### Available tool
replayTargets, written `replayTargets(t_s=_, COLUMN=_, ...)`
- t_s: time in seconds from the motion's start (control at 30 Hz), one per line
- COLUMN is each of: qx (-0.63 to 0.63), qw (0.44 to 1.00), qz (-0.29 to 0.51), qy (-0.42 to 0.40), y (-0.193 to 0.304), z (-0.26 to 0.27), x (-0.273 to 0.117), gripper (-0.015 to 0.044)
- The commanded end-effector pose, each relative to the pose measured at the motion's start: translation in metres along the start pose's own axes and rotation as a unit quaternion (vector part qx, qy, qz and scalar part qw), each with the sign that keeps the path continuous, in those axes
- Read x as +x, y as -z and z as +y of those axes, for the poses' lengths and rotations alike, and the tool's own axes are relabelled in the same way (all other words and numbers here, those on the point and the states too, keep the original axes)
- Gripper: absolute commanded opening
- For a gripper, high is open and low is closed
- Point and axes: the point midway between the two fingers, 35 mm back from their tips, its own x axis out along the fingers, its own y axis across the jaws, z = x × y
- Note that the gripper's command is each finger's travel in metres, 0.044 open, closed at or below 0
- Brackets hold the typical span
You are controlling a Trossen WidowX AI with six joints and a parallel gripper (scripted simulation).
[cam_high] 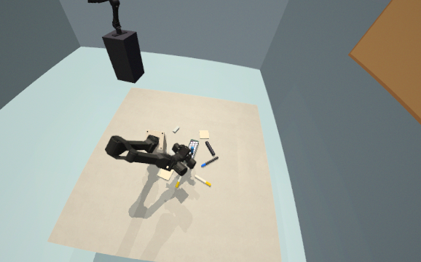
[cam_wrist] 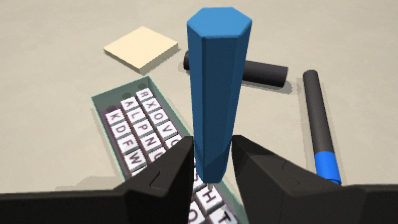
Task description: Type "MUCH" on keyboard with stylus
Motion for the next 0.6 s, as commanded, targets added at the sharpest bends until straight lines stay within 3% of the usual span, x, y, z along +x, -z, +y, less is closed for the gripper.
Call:
replayTargets(t_s=0.0, qx=0.0, qw=1.0, qz=-0.003, qy=-0.005, y=0.0009, z=0.0016, x=0.0029, gripper=0.0081)
replayTargets(t_s=0.57, qx=0.0, qw=1.0, qz=-0.002, qy=-0.005, y=0.0078, z=0.0018, x=0.0069, gripper=0.0081)
